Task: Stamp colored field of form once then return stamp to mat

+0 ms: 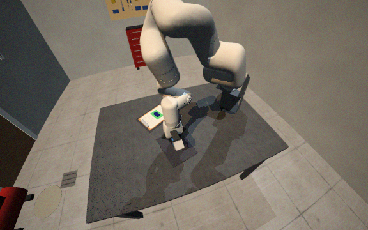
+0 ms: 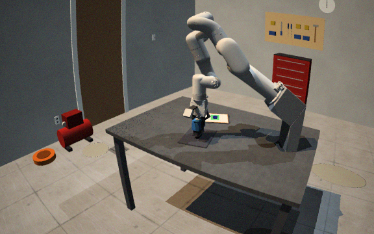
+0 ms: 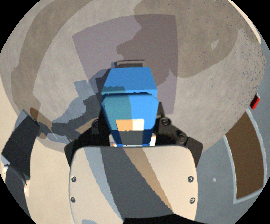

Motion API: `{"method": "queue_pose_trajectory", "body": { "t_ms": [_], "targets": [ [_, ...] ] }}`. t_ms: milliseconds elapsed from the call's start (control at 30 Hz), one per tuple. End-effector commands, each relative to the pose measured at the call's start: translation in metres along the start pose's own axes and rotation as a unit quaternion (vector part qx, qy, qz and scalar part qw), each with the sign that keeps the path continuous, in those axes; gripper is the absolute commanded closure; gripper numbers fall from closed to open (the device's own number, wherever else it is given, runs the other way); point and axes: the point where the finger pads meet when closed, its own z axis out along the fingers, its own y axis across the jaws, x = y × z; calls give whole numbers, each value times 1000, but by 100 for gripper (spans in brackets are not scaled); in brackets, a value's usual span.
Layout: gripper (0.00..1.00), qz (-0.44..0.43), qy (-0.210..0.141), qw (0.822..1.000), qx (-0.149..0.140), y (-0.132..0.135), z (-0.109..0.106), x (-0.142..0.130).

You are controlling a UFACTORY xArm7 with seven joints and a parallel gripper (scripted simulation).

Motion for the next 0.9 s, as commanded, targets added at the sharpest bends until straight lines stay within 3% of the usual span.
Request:
{"method": "queue_pose_trajectory", "body": {
  "t_ms": [0,533,567,867],
  "targets": [
    [73,1,0,1000,-3,1,13,0],
    [73,1,0,1000,-3,1,19,0],
    [13,1,0,1000,-3,1,19,0],
    [13,1,0,1000,-3,1,19,0]
  ]
}}
